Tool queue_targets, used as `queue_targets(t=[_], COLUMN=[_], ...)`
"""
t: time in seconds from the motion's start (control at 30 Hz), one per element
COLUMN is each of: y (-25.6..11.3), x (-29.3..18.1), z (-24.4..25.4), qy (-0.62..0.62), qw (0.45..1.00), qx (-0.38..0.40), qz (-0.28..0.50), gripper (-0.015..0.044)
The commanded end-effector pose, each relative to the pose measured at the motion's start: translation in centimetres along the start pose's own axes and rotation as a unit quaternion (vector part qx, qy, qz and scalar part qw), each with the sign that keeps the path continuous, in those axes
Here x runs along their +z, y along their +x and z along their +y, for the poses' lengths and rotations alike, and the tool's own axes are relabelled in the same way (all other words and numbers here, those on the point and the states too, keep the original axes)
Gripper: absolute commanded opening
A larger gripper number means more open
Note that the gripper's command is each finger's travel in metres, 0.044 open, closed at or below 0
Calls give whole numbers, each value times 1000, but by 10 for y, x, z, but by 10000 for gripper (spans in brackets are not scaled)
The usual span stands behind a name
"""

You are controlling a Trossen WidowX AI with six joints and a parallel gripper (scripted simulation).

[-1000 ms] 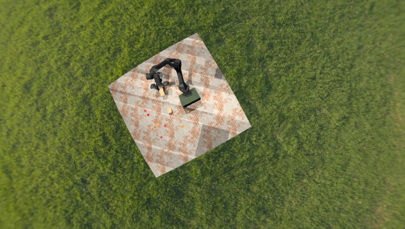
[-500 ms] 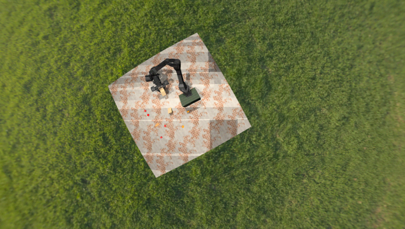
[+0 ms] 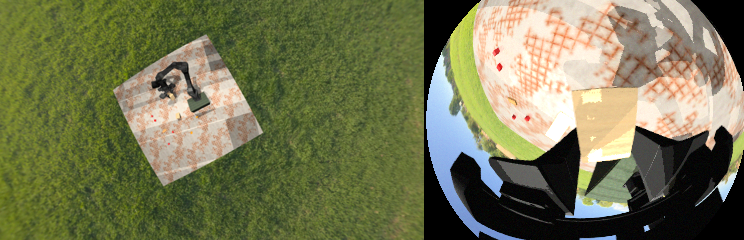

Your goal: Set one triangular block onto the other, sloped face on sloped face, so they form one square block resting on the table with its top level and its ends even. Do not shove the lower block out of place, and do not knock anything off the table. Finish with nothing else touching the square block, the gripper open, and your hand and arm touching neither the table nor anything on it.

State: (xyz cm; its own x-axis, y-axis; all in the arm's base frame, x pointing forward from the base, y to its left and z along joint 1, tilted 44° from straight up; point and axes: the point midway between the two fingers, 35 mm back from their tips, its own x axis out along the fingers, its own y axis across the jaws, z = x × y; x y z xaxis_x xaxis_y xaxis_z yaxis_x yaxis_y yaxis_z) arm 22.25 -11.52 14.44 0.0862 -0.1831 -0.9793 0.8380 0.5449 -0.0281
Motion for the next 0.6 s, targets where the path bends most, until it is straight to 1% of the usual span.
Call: queue_targets(t=[0.0,0.27,0.57], y=[2,4,5], x=[-2,-4,-5], z=[0,1,2], qy=[-80,-211,-355], qw=[997,976,931], qx=[-21,-53,-91], qz=[-3,-8,-8], gripper=[0,0,0])
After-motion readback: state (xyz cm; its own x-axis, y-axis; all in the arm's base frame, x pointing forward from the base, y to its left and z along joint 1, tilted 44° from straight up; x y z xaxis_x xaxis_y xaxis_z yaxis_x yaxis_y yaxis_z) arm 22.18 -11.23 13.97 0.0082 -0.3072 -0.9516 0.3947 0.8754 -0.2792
